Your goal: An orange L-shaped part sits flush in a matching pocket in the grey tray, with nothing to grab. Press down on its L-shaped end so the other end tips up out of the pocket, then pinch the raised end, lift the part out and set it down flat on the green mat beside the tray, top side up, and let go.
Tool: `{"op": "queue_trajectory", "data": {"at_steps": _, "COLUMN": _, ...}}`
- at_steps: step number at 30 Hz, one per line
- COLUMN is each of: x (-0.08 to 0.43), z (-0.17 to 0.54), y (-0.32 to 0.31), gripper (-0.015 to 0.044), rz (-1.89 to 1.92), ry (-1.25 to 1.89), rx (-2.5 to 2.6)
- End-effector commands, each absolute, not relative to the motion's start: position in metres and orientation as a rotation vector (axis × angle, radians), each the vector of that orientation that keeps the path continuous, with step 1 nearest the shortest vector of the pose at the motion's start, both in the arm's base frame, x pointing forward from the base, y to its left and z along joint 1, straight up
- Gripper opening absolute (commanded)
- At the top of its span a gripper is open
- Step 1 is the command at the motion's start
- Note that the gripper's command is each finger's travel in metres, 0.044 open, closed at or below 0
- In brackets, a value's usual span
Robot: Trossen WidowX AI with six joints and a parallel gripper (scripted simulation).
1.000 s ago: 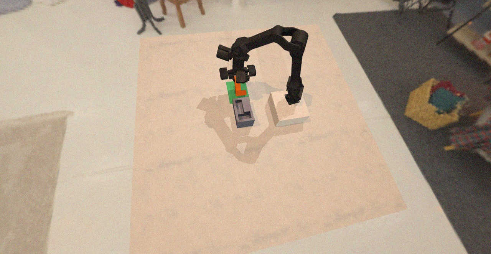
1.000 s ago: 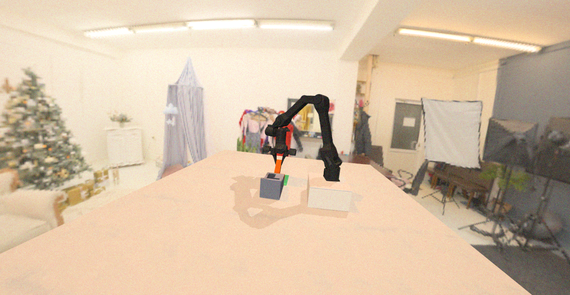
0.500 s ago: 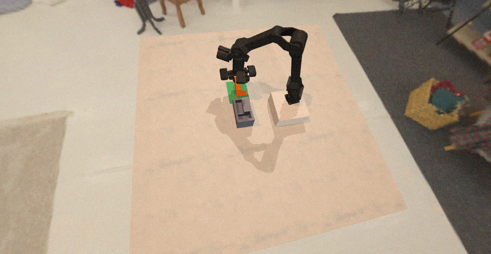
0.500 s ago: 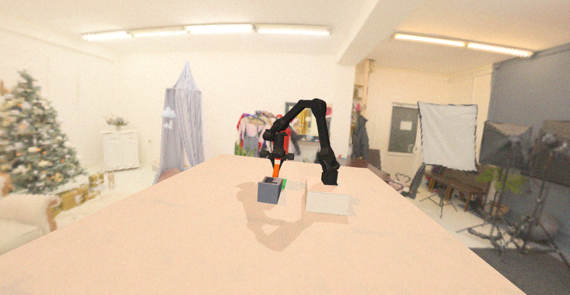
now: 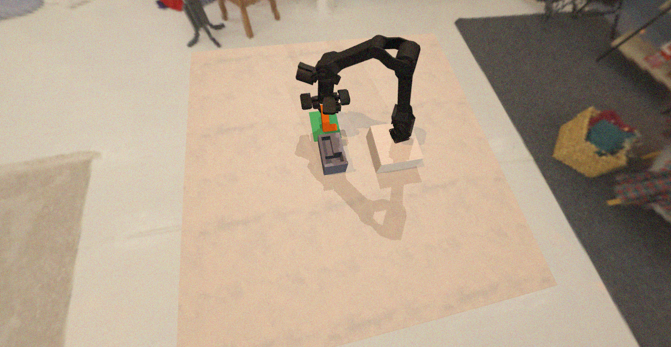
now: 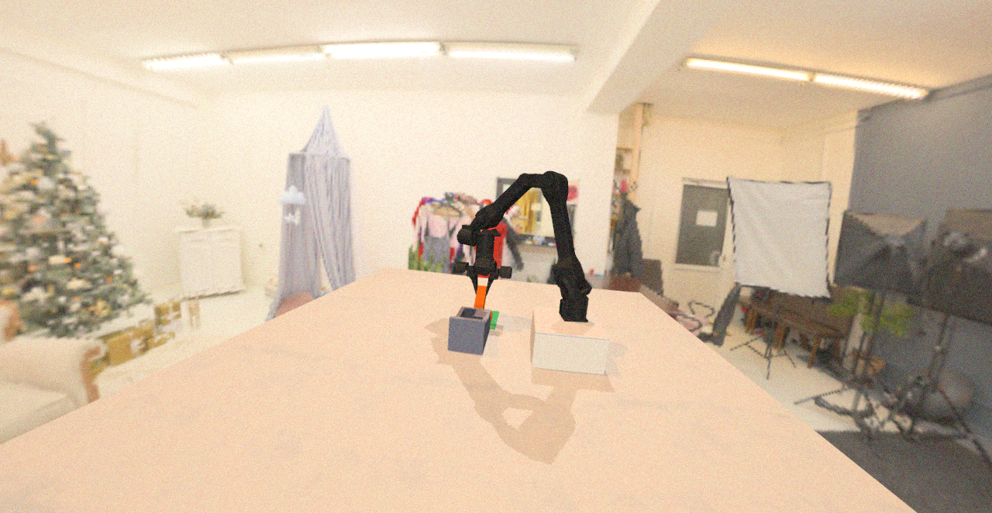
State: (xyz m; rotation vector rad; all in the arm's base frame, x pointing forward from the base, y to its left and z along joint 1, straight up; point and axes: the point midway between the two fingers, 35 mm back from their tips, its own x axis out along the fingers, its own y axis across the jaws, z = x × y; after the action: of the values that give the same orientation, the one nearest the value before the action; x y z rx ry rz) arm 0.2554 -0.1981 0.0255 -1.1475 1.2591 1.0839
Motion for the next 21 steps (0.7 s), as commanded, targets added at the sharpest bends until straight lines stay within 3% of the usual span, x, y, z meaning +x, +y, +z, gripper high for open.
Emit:
{"op": "queue_trajectory", "data": {"at_steps": 1, "x": 0.255, "z": 0.026, "y": -0.198, "gripper": 0.0131, "rz": 1.084, "ry": 1.259, "rx": -1.148}}
{"op": "queue_trajectory", "data": {"at_steps": 11, "x": 0.257, "z": 0.074, "y": -0.199, "gripper": 0.0394, "rz": 1.086, "ry": 1.258, "rx": -1.147}}
{"op": "queue_trajectory", "data": {"at_steps": 14, "x": 0.254, "z": 0.110, "y": -0.196, "gripper": 0.0400, "rz": 1.088, "ry": 1.257, "rx": -1.147}}
{"op": "queue_trajectory", "data": {"at_steps": 21, "x": 0.255, "z": 0.109, "y": -0.198, "gripper": 0.0400, "rz": 1.079, "ry": 1.258, "rx": -1.152}}
